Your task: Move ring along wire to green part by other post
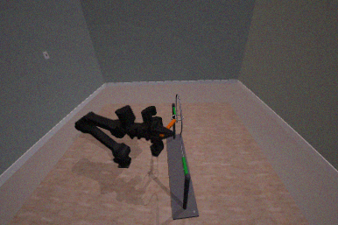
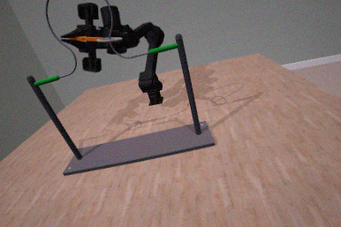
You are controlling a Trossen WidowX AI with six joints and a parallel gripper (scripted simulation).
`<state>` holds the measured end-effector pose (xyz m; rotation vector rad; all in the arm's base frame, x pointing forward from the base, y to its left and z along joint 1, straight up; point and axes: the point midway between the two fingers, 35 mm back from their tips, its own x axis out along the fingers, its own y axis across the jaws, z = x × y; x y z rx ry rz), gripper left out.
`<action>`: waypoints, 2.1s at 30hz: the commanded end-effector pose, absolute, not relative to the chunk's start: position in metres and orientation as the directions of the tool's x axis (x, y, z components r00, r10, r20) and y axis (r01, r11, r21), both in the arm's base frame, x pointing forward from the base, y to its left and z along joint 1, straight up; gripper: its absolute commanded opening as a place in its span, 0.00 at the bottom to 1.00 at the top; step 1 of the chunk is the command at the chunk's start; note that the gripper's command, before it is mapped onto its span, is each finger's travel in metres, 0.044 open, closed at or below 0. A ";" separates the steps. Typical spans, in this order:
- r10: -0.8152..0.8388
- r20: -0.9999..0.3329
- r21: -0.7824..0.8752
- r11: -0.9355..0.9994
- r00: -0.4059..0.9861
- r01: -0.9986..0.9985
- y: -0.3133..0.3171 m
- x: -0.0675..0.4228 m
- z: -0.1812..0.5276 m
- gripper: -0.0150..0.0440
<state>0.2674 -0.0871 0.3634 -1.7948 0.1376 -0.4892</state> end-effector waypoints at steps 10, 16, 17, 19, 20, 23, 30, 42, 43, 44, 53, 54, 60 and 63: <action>-0.400 0.110 -0.992 0.013 0.910 0.126 -0.092 0.267 0.316 0.00; -0.409 0.034 -0.981 0.161 0.912 0.108 -0.089 0.267 0.293 0.00; -0.409 0.021 -0.977 0.185 0.912 0.105 -0.088 0.267 0.289 0.00; -0.409 -0.005 -0.967 0.234 0.913 0.099 -0.086 0.267 0.282 0.00; -0.408 -0.018 -0.961 0.258 0.913 0.096 -0.085 0.267 0.278 0.00; -0.404 -0.057 -0.940 0.330 0.913 0.087 -0.081 0.266 0.267 0.00; -0.384 -0.145 -0.869 0.490 0.912 0.067 -0.069 0.265 0.244 0.00; -0.314 -0.284 -0.687 0.726 0.906 0.036 -0.039 0.262 0.209 0.00; -0.306 -0.294 -0.669 0.742 0.905 0.034 -0.036 0.262 0.207 0.00; -0.299 -0.304 -0.651 0.759 0.905 0.032 -0.033 0.262 0.204 0.00; -0.220 -0.383 -0.473 0.881 0.897 0.014 -0.005 0.259 0.187 0.00; -0.211 -0.391 -0.453 0.891 0.896 0.013 -0.002 0.259 0.185 0.00; -0.157 -0.428 -0.336 0.942 0.890 0.005 0.017 0.256 0.178 0.00; -0.132 -0.442 -0.282 0.959 0.887 0.002 0.027 0.255 0.176 0.00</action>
